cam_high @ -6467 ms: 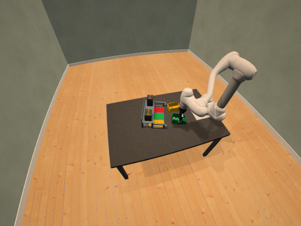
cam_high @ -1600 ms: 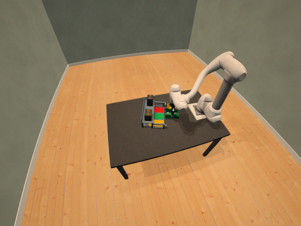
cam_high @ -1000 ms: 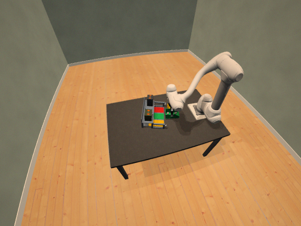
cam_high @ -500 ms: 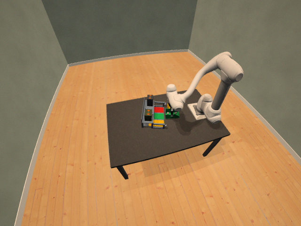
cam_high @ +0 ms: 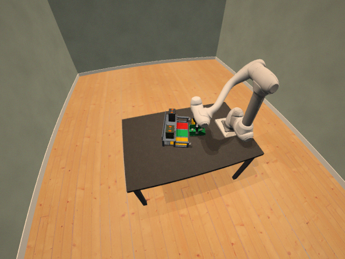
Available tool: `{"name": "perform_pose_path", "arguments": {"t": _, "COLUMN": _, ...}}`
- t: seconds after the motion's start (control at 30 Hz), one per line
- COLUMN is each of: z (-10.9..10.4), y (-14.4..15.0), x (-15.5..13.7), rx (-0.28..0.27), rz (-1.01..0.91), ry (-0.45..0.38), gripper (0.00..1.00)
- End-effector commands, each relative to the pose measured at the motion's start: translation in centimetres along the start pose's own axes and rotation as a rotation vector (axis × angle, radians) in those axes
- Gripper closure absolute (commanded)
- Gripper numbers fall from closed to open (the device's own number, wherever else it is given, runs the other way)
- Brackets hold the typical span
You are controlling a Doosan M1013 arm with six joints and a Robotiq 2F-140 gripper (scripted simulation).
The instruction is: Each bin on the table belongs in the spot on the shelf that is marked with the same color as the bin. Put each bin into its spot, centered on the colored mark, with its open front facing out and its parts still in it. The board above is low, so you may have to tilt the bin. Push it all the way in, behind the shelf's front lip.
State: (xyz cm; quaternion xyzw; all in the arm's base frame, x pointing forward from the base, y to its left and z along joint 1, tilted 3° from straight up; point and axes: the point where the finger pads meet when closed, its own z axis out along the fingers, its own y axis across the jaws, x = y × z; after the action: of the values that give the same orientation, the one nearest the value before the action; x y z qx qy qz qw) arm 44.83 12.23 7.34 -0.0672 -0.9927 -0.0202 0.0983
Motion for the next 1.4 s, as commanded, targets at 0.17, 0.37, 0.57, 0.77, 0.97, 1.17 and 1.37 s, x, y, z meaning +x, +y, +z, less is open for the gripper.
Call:
{"name": "perform_pose_path", "arguments": {"t": 0.17, "z": 0.0, "y": 0.0, "x": -0.2, "rx": 0.0, "rz": 0.0, "ry": 0.0, "gripper": 0.9}}
{"name": "perform_pose_path", "arguments": {"t": 0.37, "z": -0.1, "y": 0.0, "x": -0.4, "rx": 0.0, "rz": 0.0, "ry": 0.0, "gripper": 0.9}}
{"name": "perform_pose_path", "arguments": {"t": 0.57, "z": -0.1, "y": 0.0, "x": -0.6, "rx": 0.0, "rz": 0.0, "ry": 0.0, "gripper": 0.9}}
{"name": "perform_pose_path", "arguments": {"t": 0.77, "z": -0.1, "y": 0.0, "x": -1.0, "rx": 0.0, "rz": 0.0, "ry": 0.0, "gripper": 0.9}}
{"name": "perform_pose_path", "arguments": {"t": 0.97, "z": -0.2, "y": 0.0, "x": -1.5, "rx": 0.0, "rz": 0.0, "ry": 0.0, "gripper": 0.9}}
{"name": "perform_pose_path", "arguments": {"t": 1.17, "z": -0.3, "y": 0.0, "x": -1.9, "rx": 0.0, "rz": 0.0, "ry": 0.0, "gripper": 0.9}}
{"name": "perform_pose_path", "arguments": {"t": 1.37, "z": -0.4, "y": 0.0, "x": -2.5, "rx": 0.0, "rz": 0.0, "ry": 0.0, "gripper": 0.9}}
